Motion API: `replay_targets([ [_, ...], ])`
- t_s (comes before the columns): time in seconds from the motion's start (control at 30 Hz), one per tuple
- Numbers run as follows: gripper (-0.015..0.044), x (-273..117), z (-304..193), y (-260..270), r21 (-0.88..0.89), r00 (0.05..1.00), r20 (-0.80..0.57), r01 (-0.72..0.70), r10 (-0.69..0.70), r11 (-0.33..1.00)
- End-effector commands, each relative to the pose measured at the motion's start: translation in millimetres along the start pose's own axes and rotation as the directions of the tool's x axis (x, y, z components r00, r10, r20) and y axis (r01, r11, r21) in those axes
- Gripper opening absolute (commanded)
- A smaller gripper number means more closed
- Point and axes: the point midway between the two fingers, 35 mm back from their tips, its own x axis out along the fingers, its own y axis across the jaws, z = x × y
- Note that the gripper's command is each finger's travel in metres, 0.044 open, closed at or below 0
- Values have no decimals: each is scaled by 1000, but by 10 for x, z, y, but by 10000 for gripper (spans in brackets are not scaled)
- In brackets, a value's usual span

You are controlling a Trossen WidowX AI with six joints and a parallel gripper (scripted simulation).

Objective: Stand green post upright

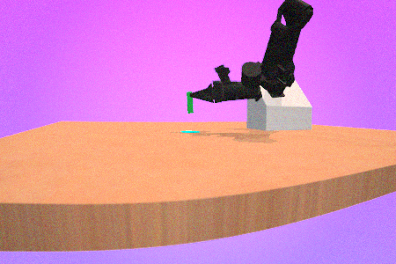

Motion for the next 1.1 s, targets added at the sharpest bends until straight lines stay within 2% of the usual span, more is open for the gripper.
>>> replay_targets([
  [0.0,23,20,-72,18,6,1000,8,-2,2,1000],
  [0.73,23,52,-544,2,13,1000,9,-4,4,1000],
  [1.07,23,53,-552,2,13,1000,8,-4,4,1000],
])
